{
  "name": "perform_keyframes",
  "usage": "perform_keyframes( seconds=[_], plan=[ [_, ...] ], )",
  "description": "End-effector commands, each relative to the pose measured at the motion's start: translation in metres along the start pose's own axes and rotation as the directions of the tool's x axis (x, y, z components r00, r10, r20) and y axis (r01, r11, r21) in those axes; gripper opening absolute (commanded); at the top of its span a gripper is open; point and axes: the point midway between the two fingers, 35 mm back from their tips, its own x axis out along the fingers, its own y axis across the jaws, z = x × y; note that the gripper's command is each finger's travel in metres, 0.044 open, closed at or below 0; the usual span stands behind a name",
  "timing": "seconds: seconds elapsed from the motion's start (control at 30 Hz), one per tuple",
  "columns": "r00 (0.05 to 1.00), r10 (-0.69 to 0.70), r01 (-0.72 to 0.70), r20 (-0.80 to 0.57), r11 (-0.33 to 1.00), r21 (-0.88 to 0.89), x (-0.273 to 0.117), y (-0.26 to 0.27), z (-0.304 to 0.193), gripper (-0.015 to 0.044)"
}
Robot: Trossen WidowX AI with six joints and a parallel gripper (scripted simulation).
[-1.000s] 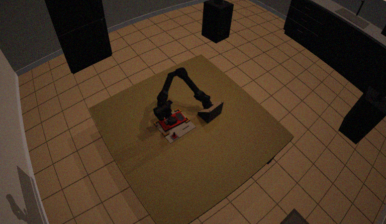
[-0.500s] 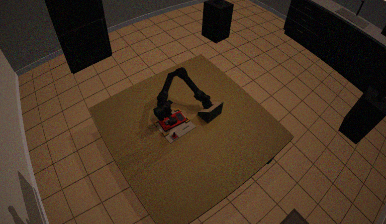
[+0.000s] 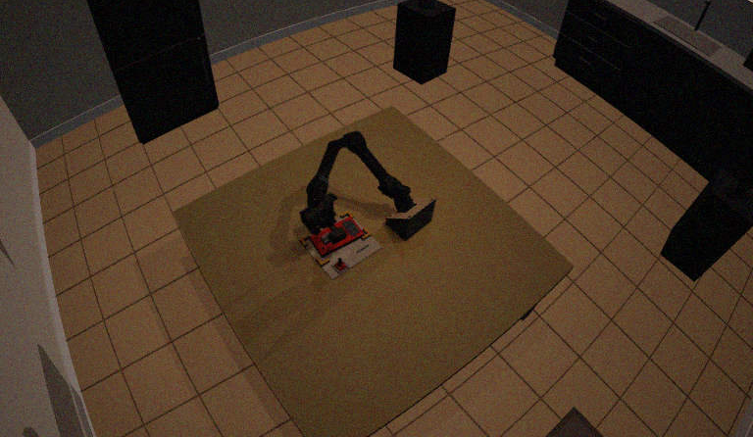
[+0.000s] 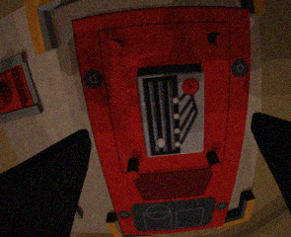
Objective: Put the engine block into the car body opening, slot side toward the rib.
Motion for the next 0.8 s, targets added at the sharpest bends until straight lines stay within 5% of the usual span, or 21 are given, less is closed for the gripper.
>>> perform_keyframes(
  seconds=[0.0,0.6,0.77],
  plan=[
    [1.0,-0.003,0.003,0.006,1.0,0.008,-0.0043,-0.0012,0.002,0.044],
    [1.0,-0.003,0.003,0.006,1.0,0.008,-0.0043,-0.0012,0.002,0.0],
    [1.0,-0.003,0.003,0.006,1.0,0.008,-0.0043,-0.0012,0.002,0.0]
  ],
)
